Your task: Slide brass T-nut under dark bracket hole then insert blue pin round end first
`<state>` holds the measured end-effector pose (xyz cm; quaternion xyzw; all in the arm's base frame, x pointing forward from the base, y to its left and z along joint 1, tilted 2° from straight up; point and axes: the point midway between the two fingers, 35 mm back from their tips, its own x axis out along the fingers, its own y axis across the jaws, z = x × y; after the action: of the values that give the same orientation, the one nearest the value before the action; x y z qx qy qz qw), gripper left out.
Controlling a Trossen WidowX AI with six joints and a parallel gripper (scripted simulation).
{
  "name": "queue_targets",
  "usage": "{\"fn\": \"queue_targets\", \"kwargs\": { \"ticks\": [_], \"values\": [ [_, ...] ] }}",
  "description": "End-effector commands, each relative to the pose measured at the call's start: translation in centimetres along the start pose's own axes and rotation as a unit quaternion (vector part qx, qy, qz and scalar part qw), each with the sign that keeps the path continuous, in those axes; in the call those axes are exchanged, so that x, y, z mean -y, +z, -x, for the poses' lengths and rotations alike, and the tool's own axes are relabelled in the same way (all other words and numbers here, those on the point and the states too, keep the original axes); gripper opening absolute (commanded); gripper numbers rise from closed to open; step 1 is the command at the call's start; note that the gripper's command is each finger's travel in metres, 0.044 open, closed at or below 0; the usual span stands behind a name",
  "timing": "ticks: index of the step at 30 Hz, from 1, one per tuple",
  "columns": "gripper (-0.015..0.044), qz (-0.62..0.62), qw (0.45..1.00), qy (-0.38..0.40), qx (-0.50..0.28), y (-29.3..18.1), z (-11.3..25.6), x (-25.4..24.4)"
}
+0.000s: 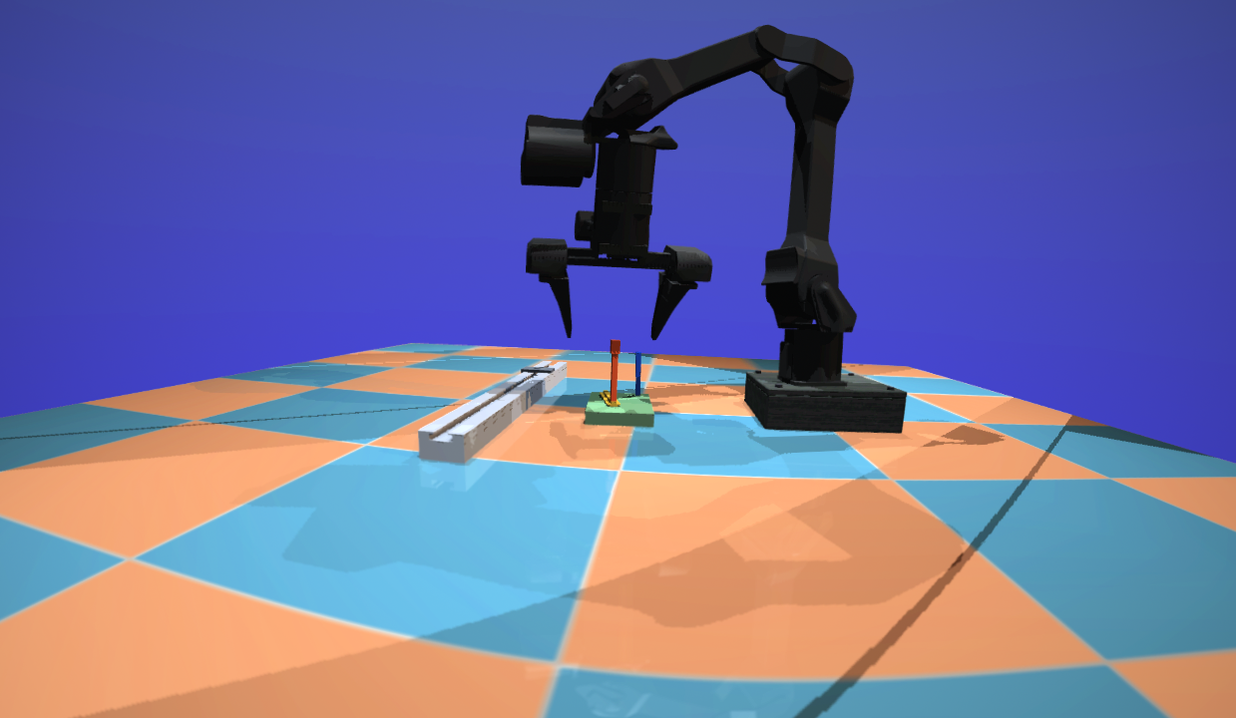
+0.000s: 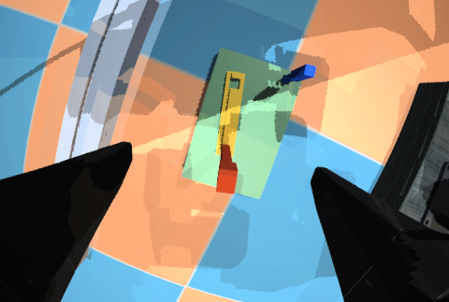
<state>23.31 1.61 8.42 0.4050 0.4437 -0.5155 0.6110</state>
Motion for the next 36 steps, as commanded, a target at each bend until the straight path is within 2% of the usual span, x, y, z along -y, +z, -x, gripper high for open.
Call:
{"fn": "queue_targets", "kwargs": {
  "ticks": [1, 23, 36],
  "values": [
    [0.044, -0.002, 1.0, -0.002, 0.002, -0.2, -0.9, 0.1],
    [0.044, -0.002, 1.0, -0.003, 0.002, -1.1, -4.1, 0.3],
    [0.0099, -0.002, 1.0, -0.003, 0.002, -1.1, -4.1, 0.3]
  ]
}}
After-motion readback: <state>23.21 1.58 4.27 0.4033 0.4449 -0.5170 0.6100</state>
